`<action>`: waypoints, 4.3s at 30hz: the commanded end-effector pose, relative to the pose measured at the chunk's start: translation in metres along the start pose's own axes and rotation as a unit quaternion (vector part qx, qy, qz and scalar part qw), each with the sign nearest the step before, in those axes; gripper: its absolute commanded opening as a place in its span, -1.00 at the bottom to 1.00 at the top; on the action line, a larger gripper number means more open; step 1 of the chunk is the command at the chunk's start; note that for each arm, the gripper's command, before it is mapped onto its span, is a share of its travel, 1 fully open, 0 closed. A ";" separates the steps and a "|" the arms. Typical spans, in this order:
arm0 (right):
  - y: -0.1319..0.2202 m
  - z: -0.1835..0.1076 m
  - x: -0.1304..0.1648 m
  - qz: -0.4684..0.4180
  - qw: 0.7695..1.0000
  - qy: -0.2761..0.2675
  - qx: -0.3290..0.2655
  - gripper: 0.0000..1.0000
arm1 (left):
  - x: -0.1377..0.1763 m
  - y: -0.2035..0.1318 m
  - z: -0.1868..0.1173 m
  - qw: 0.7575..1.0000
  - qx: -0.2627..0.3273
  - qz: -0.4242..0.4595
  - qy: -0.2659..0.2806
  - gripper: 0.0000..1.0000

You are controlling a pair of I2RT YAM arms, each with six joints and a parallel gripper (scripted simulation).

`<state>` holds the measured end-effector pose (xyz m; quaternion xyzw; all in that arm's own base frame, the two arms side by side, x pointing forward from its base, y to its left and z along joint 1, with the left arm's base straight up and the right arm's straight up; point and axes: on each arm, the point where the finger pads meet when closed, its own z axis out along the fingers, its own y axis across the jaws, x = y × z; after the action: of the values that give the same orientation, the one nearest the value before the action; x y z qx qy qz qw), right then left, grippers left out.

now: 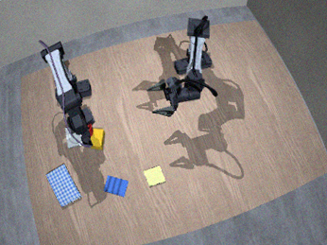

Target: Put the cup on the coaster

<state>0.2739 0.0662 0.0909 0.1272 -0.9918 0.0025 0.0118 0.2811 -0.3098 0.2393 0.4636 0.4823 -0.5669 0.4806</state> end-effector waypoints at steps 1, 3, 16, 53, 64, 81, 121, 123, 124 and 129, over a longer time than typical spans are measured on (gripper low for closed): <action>-0.023 -0.009 0.011 -0.022 0.999 -0.031 -0.003 0.41 | -0.018 -0.009 0.009 0.999 0.031 0.010 -0.025 1.00; -0.034 -0.007 0.020 -0.018 0.999 -0.030 -0.002 0.41 | -0.023 -0.012 0.012 0.999 0.040 0.011 -0.029 1.00; -0.067 -0.003 0.046 0.011 1.000 -0.027 0.004 0.41 | -0.034 -0.021 0.028 0.996 0.070 0.022 -0.040 1.00; -0.067 0.016 0.042 0.011 1.000 -0.025 0.002 1.00 | -0.031 -0.020 0.034 0.996 0.074 0.021 -0.037 1.00; -0.068 -0.021 0.033 0.005 0.998 -0.065 0.004 1.00 | -0.036 -0.023 0.057 0.994 0.093 0.039 -0.038 1.00; -0.067 -0.010 0.033 -0.008 0.945 -0.327 0.026 1.00 | -0.021 -0.026 0.090 0.991 0.119 0.059 -0.013 1.00; -0.066 0.012 0.055 0.008 0.914 -0.404 0.036 1.00 | -0.002 -0.025 0.117 0.990 0.125 0.069 0.008 1.00; -0.066 0.012 0.055 0.008 0.914 -0.404 0.036 1.00 | -0.002 -0.025 0.117 0.990 0.125 0.069 0.008 1.00; -0.066 0.012 0.055 0.008 0.914 -0.404 0.036 1.00 | -0.002 -0.025 0.117 0.990 0.125 0.069 0.008 1.00; -0.066 0.012 0.055 0.008 0.914 -0.404 0.036 1.00 | -0.002 -0.025 0.117 0.990 0.125 0.069 0.008 1.00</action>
<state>0.2344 -0.0115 0.0758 0.1070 -0.9161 -0.0127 -0.3862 0.2440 -0.4193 0.2521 0.5578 0.3791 -0.5873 0.4474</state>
